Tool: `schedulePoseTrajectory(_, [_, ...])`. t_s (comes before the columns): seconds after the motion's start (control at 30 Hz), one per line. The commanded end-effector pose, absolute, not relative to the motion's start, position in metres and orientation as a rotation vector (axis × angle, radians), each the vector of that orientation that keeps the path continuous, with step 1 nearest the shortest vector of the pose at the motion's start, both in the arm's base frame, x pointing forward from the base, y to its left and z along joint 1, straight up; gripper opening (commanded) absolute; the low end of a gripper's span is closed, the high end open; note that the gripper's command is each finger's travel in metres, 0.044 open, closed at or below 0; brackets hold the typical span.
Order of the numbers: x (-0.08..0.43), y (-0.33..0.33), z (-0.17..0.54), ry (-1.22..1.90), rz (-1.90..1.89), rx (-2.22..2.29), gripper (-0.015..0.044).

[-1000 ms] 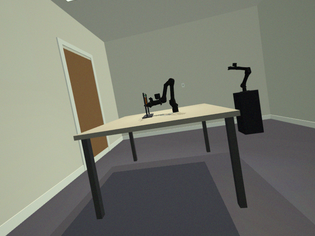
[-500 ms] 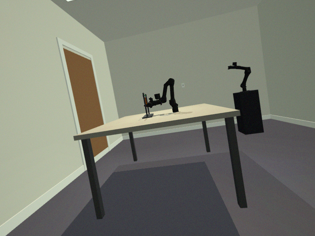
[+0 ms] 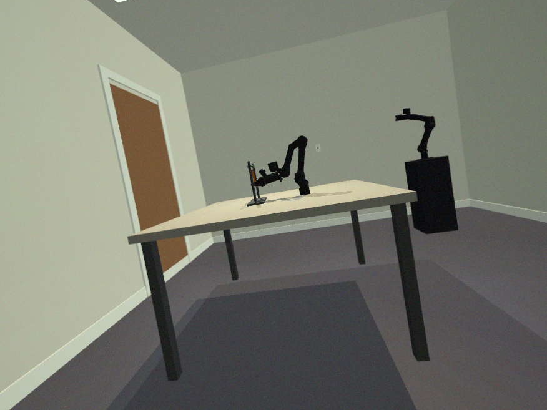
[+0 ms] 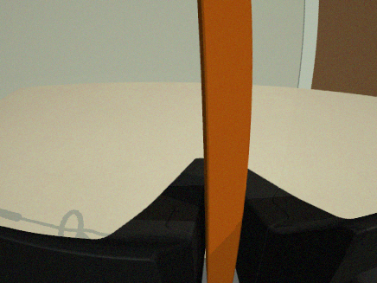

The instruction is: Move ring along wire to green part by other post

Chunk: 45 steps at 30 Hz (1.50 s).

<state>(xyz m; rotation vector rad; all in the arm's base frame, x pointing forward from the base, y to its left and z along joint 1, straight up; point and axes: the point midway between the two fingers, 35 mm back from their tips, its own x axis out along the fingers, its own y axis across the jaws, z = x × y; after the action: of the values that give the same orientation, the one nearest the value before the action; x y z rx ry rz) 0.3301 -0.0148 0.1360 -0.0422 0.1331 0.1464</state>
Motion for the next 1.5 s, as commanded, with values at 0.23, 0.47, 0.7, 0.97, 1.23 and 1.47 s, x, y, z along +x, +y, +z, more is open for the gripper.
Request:
schedulePoseTrajectory(0.23, [0.314,0.008,0.140,0.242,0.145,0.076,-0.0150])
schedulePoseTrajectory(0.47, [0.310,0.022,0.143,0.258,0.136,0.128,-0.0150])
schedulePoseTrajectory(0.7, [0.309,0.027,0.145,0.257,0.121,0.110,-0.0150])
schedulePoseTrajectory(0.97, [0.309,0.029,0.145,0.253,0.106,0.059,-0.0150])
schedulePoseTrajectory(1.23, [0.308,0.032,0.144,0.249,0.095,0.016,-0.0150])
schedulePoseTrajectory(1.47, [0.308,0.037,0.144,0.247,0.091,-0.003,-0.0150])
